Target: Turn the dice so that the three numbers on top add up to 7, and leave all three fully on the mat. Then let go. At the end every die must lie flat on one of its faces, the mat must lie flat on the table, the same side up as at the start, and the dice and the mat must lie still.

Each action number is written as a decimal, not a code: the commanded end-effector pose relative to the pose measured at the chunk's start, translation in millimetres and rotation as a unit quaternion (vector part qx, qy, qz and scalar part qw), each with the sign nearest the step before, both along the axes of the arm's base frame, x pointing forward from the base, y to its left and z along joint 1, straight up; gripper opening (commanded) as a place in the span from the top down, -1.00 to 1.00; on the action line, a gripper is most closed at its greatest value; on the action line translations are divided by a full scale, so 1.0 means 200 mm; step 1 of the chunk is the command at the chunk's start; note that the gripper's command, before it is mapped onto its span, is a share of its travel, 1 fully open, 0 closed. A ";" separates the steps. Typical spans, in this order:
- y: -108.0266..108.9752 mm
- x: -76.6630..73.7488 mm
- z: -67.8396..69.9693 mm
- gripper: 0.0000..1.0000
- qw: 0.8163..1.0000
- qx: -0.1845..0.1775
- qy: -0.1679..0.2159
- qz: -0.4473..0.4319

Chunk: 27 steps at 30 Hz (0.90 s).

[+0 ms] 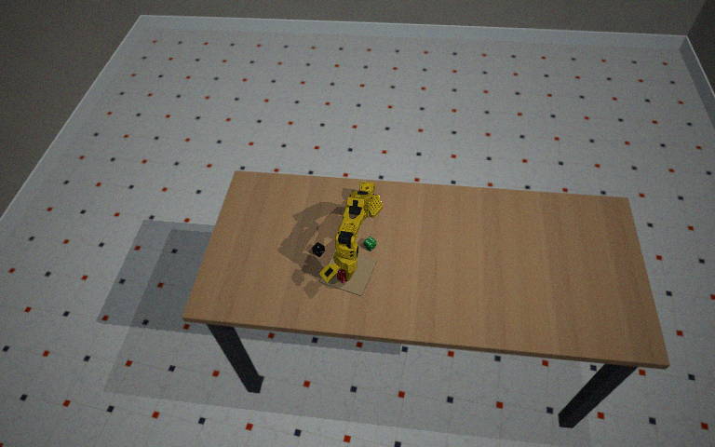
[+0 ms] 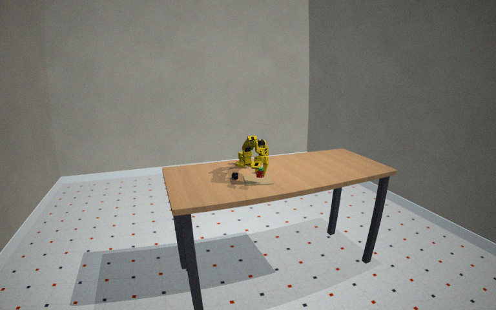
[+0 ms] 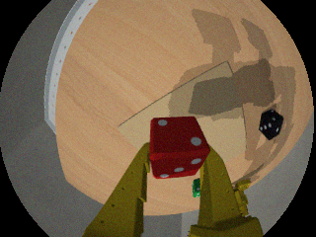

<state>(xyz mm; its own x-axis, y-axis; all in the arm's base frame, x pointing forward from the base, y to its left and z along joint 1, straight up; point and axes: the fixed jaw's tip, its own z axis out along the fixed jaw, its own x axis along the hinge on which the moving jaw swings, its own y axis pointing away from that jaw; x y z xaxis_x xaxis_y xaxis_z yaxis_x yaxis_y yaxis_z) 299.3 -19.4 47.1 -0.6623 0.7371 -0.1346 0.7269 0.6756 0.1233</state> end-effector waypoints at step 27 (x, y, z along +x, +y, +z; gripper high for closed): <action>-0.02 0.03 0.01 1.00 1.000 -0.002 -0.019 -0.003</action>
<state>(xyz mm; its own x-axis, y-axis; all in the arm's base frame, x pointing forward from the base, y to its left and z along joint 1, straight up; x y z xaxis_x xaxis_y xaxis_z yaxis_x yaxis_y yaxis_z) 298.2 -19.3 35.2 -0.6662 0.7374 -0.1113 0.7305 0.6753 0.1017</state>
